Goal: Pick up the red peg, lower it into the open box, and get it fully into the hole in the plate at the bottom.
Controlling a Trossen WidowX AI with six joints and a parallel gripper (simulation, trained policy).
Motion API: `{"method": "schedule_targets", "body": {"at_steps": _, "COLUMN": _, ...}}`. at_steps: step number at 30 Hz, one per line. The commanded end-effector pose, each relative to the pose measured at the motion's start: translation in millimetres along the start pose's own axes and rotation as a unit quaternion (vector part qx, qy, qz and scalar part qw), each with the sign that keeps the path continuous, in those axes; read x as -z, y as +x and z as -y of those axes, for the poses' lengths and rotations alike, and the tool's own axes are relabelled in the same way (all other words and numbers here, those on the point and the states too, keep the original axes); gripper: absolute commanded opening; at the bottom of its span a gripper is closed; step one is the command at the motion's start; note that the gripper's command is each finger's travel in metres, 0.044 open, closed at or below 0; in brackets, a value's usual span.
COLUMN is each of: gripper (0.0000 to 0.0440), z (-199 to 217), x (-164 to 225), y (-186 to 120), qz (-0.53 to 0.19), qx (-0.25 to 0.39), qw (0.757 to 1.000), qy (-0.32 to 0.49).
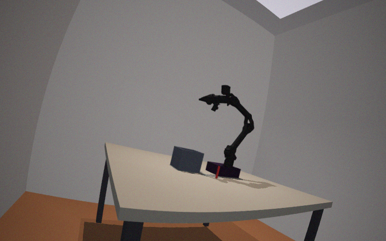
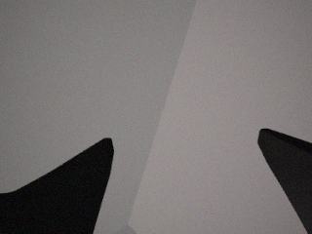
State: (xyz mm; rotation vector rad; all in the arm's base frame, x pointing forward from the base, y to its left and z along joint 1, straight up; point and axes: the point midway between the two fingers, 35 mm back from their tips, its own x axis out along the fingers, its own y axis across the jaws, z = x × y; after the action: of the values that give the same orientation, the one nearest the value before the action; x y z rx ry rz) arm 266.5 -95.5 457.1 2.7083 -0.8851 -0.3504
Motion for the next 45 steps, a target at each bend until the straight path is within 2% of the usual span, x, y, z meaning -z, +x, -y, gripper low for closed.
{"method": "schedule_targets", "body": {"at_steps": 1, "gripper": 0.044, "z": 27, "x": -10, "y": 0, "qz": 0.01, "qx": 0.048, "qw": 0.999, "qy": -0.021}}
{"method": "schedule_targets", "body": {"at_steps": 12, "gripper": 0.0438, "z": 100, "x": -37, "y": -13, "qz": 0.026, "qx": 0.189, "qw": 0.975, "qy": -0.11}}
{"method": "schedule_targets", "body": {"at_steps": 22, "gripper": 0.0436, "z": 161, "x": -72, "y": -39, "qz": 0.037, "qx": 0.313, "qw": 0.925, "qy": -0.214}}
{"method": "schedule_targets", "body": {"at_steps": 33, "gripper": 0.044, "z": 209, "x": -124, "y": -72, "qz": 0.058, "qx": 0.429, "qw": 0.837, "qy": -0.335}}
{"method": "schedule_targets", "body": {"at_steps": 45, "gripper": 0.044, "z": 238, "x": -184, "y": -109, "qz": 0.084, "qx": 0.531, "qw": 0.711, "qy": -0.454}}
